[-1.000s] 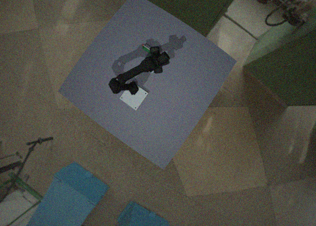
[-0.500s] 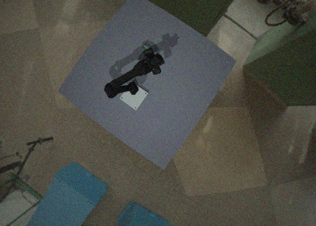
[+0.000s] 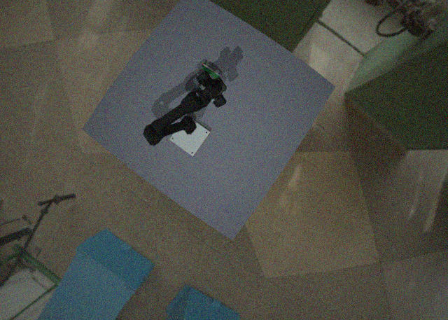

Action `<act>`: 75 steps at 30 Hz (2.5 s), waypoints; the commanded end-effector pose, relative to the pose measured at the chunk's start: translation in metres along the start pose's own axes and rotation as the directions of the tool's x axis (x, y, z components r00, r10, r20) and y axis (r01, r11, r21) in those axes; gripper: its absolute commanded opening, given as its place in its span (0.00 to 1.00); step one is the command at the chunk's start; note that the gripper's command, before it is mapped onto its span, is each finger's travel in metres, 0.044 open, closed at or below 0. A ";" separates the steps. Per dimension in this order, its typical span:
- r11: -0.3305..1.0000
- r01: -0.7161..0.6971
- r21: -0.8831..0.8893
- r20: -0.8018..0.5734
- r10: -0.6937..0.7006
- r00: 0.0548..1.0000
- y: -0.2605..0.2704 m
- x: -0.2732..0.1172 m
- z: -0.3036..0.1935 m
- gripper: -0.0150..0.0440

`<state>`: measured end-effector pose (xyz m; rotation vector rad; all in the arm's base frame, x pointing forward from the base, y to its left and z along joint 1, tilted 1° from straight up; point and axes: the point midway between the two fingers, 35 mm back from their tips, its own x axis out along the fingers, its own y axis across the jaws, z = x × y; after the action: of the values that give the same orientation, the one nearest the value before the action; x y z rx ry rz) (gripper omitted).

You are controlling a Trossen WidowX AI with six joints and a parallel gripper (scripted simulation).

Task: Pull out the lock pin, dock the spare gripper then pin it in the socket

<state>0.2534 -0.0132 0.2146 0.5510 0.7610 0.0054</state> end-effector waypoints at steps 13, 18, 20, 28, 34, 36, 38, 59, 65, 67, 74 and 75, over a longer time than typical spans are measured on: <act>0.976 -0.001 -0.217 0.142 0.033 0.989 0.002 -0.009 -0.018 0.25; 0.961 0.008 -0.276 0.182 0.044 0.982 0.001 -0.010 -0.024 0.25; 0.954 0.013 -0.299 0.197 0.049 0.979 0.001 -0.011 -0.026 0.25; 0.922 0.037 -0.387 0.260 0.070 0.963 -0.001 -0.012 -0.034 0.25; 0.893 0.061 -0.446 0.305 0.088 0.948 -0.002 -0.012 -0.040 0.25; 0.882 0.070 -0.465 0.321 0.095 0.942 -0.003 -0.012 -0.042 0.25; 0.872 0.079 -0.483 0.336 0.101 0.937 -0.004 -0.011 -0.044 0.25; 0.840 0.112 -0.531 0.372 0.113 0.922 -0.007 0.000 -0.047 0.25; 0.840 0.112 -0.531 0.369 0.110 0.923 -0.009 0.006 -0.050 0.25; 0.840 0.112 -0.531 0.370 0.110 0.923 -0.009 0.008 -0.050 0.25; 0.840 0.113 -0.531 0.370 0.110 0.922 -0.012 0.018 -0.054 0.25; 0.840 0.113 -0.531 0.371 0.111 0.922 -0.013 0.019 -0.054 0.25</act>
<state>0.2266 0.0048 0.1657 -0.0053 0.3502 0.1097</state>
